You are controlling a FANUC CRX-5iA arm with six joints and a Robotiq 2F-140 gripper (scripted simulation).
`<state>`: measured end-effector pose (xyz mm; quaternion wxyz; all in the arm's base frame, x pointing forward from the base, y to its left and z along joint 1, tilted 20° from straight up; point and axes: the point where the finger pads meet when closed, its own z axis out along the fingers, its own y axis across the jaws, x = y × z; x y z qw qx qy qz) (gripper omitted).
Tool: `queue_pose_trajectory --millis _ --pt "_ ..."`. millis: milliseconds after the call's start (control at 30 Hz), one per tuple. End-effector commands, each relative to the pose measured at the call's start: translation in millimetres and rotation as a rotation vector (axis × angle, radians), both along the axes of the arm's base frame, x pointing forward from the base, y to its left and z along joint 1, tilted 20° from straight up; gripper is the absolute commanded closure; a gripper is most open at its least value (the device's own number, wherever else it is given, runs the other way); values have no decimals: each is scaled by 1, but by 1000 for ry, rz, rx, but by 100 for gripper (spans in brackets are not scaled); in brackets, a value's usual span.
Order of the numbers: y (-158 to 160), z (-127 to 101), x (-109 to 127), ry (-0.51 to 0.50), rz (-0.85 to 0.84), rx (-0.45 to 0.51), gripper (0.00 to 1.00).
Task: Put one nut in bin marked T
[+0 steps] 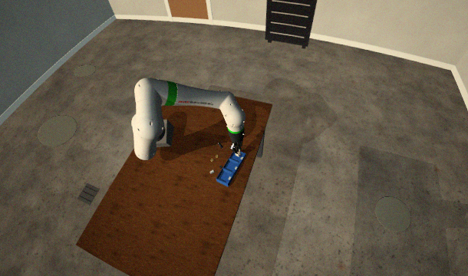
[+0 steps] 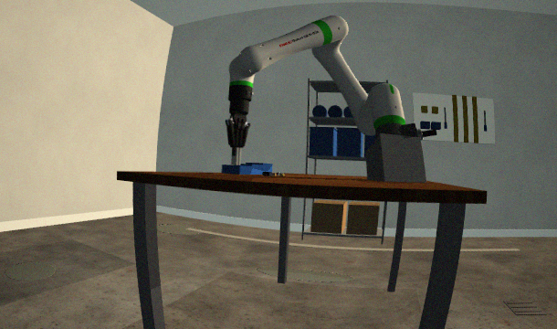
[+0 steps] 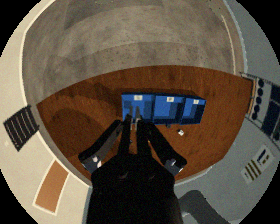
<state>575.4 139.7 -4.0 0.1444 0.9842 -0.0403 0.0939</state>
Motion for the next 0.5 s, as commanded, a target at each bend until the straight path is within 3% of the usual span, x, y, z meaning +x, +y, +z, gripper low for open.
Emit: queue_pose_trajectory --millis 0,267,467 --pt "1 3 0 0 0 0 95" --pt "4 13 -2 0 0 0 95" --pt "11 36 -6 0 0 0 95"
